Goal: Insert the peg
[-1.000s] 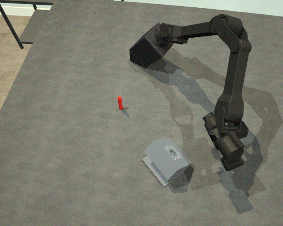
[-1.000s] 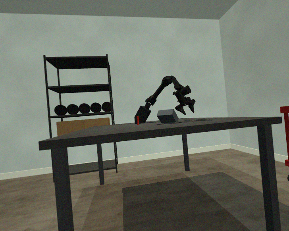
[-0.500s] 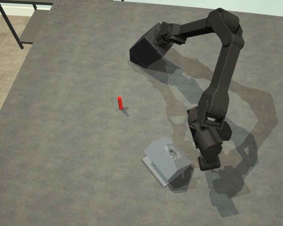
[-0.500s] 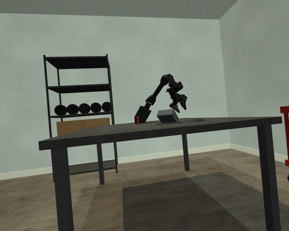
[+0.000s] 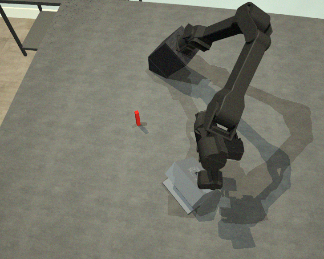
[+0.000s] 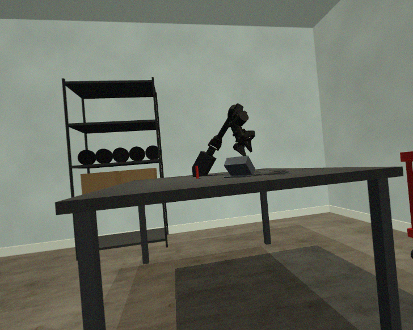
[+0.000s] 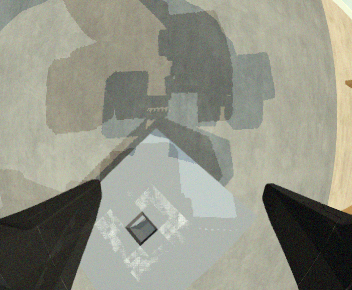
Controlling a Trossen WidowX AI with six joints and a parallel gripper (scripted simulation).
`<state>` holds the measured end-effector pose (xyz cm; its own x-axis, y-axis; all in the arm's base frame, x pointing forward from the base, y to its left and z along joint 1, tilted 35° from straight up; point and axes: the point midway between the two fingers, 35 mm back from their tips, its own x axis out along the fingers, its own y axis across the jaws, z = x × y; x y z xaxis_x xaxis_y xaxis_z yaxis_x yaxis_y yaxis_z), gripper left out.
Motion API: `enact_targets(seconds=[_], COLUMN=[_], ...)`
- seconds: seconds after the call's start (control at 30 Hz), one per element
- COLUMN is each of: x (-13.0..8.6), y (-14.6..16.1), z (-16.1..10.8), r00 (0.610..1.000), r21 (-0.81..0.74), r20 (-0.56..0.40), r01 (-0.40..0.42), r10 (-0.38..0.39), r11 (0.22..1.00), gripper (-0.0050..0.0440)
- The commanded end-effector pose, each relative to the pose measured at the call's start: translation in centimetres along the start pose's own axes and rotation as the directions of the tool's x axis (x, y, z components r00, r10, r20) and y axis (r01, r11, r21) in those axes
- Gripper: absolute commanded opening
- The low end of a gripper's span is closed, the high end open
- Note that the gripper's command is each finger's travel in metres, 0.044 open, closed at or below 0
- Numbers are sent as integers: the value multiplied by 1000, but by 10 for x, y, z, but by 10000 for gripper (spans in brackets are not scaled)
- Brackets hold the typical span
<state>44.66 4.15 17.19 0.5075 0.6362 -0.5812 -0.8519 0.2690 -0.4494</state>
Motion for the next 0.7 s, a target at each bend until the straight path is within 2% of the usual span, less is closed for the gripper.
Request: enact_targets(seconds=[0.0, 0.43, 0.5, 0.67], x=[-15, -38, -38, -48], y=[-4, 24, 24, 40], z=[-4, -88, -88, -117], r00=[999, 989, 989, 982], r21=[17, 238, 238, 326], r20=[-21, -149, -149, -189], r01=[32, 35, 35, 38], r10=[-32, 1, 1, 25], r11=[999, 971, 971, 945], gripper=[440, 440, 440, 440])
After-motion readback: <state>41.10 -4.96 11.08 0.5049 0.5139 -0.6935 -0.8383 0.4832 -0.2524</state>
